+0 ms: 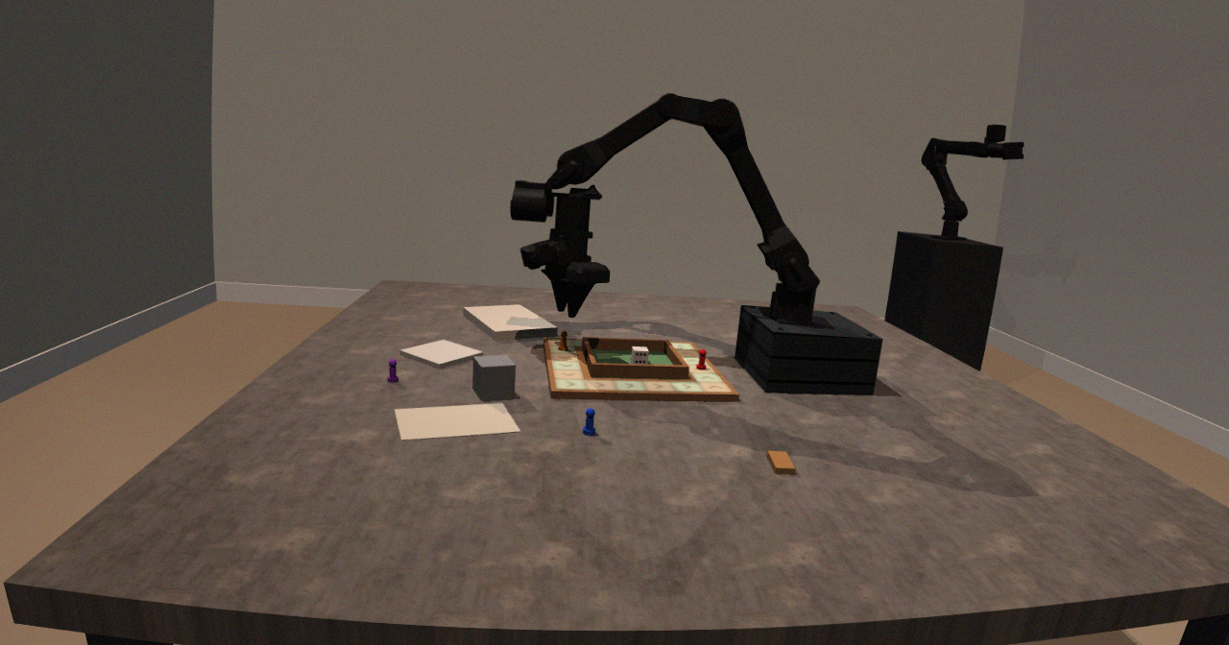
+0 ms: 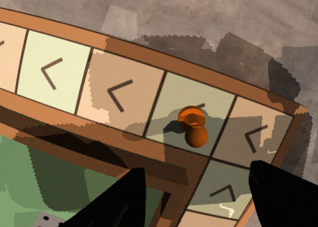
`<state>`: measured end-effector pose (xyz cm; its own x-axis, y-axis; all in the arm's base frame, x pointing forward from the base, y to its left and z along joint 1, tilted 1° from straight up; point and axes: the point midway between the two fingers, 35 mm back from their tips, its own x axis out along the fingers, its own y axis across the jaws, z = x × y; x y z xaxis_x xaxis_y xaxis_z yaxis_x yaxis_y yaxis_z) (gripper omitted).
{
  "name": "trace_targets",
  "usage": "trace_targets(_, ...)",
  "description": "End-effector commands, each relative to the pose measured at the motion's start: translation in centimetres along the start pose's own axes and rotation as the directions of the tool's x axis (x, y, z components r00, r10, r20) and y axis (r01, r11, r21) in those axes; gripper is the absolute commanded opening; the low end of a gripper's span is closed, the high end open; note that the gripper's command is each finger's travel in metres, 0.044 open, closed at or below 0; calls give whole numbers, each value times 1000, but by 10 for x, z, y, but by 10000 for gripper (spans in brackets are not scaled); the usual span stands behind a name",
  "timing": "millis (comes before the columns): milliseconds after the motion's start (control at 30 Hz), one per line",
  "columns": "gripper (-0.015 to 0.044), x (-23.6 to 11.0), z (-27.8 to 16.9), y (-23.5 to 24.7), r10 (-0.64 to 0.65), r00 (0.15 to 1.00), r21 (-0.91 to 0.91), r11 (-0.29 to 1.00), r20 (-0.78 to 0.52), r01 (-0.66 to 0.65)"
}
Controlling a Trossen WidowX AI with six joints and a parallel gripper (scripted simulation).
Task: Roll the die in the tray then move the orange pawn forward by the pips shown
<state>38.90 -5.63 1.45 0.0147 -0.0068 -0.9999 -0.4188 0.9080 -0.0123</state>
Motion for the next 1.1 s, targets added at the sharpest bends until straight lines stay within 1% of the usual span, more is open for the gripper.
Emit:
trace_targets(0,200,13,0,-3,-1,1000,-11,1000,-1,1)
trace_targets(200,200,16,0,-3,-1,1000,-11,1000,-2,1)
trace_targets(1067,200,56,0,-3,-1,1000,-11,1000,-2,1)
